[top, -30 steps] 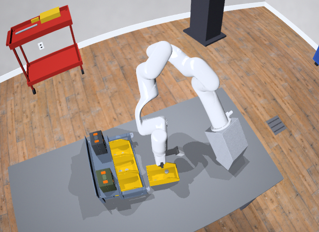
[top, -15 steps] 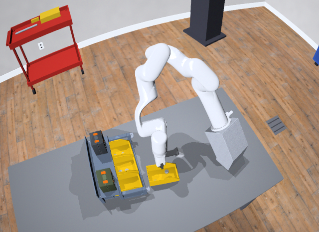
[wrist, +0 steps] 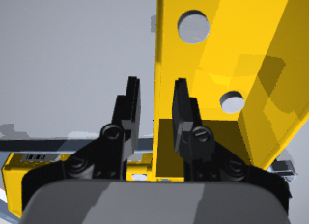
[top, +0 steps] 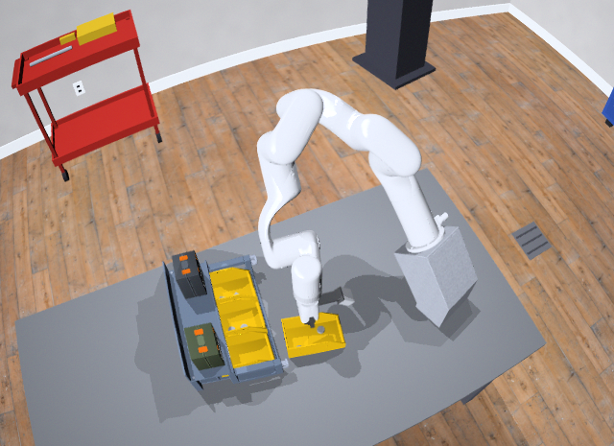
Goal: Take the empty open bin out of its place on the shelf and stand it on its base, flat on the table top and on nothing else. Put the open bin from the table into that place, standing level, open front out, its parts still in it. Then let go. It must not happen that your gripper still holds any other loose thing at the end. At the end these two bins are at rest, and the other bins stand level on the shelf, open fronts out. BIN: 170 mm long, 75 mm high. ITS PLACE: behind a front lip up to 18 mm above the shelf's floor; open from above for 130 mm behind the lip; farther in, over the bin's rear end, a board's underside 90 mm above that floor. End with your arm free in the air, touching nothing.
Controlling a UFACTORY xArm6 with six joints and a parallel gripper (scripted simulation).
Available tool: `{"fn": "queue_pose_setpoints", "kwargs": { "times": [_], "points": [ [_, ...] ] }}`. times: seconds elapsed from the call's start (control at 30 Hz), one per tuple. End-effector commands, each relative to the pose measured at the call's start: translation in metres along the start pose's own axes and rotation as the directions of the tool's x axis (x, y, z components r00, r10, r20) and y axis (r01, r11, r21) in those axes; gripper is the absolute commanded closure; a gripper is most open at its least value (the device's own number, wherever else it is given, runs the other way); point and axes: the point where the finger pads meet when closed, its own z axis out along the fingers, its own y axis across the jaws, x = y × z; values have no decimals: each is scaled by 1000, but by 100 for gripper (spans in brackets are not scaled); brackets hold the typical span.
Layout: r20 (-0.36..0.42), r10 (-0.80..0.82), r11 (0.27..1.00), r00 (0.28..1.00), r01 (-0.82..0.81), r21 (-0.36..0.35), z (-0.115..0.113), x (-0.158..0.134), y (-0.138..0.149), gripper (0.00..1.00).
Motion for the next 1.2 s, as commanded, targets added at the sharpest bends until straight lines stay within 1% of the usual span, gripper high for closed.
{"fn": "queue_pose_setpoints", "kwargs": {
  "times": [0.0, 0.27, 0.8, 0.83, 1.17],
  "points": [
    [2, 0, 1000, 1000, 0, -1, 3, -1, 0, 74],
    [2, 0, 1000, 1000, 0, -1, 7, -1, 0, 74],
    [2, 0, 1000, 1000, 0, -1, 8, -1, 0, 74],
    [2, 0, 1000, 1000, 0, -1, 8, -1, 0, 100],
    [2, 0, 1000, 1000, 0, -1, 8, -1, 0, 100]
  ]
}}
